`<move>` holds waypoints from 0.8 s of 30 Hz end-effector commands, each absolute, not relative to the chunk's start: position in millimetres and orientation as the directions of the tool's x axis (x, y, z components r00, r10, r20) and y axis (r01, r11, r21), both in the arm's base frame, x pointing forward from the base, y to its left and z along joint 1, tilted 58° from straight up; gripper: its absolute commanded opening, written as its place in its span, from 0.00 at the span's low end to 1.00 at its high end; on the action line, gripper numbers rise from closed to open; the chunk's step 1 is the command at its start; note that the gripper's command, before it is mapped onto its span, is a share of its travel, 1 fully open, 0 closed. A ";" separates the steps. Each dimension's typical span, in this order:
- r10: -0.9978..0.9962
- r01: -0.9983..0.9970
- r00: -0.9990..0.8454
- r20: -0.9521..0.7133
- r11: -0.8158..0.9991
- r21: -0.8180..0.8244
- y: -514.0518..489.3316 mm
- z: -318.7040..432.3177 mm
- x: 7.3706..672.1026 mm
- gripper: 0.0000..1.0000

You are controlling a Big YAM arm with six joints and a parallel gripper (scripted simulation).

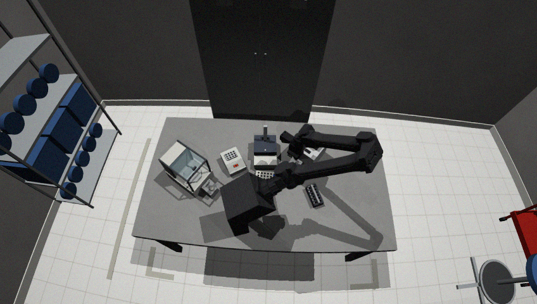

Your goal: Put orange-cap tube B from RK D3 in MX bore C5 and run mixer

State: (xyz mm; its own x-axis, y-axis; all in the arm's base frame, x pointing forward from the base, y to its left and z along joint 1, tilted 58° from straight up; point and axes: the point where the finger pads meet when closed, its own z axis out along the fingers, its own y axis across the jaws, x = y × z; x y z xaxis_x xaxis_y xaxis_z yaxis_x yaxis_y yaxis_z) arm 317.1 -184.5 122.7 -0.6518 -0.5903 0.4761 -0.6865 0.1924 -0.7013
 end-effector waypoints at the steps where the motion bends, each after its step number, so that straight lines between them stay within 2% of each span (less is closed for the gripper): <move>1: -0.598 -0.660 -0.664 0.449 0.186 -0.728 -176.5 135.3 324.5 0.00; 24: -0.594 -0.671 -0.659 0.460 0.190 -0.716 -180.5 129.5 321.9 0.00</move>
